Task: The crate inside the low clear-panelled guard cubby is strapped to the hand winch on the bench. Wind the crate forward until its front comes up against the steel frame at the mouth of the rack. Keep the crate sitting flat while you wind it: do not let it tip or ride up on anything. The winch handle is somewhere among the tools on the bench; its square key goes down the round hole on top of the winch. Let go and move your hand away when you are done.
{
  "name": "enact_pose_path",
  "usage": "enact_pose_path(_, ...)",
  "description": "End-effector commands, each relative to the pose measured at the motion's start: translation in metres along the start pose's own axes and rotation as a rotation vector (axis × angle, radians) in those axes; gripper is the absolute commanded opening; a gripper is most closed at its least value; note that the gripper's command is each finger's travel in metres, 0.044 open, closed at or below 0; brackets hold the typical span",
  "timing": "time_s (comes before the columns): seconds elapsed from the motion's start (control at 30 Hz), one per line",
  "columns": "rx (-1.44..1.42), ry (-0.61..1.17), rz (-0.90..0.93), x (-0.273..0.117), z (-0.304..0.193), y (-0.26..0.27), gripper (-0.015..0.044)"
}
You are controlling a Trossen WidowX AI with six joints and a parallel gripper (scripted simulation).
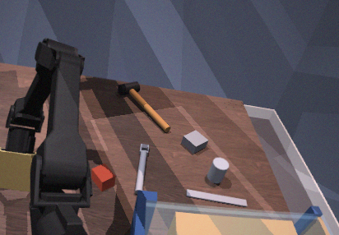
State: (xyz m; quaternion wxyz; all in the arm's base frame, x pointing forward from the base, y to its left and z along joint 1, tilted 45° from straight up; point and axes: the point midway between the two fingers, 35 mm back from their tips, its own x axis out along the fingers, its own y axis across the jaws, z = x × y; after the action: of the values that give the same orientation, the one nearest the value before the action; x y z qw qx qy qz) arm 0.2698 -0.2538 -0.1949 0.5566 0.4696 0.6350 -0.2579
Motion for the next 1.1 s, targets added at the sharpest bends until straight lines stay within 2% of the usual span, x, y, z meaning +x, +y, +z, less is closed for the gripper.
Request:
enact_pose_path(0.0,-0.035,0.025,0.054,-0.001,-0.008,0.03,0.0)
enact_pose_path(1.07,-0.035,0.028,0.057,-0.01,-0.025,0.066,0.0)
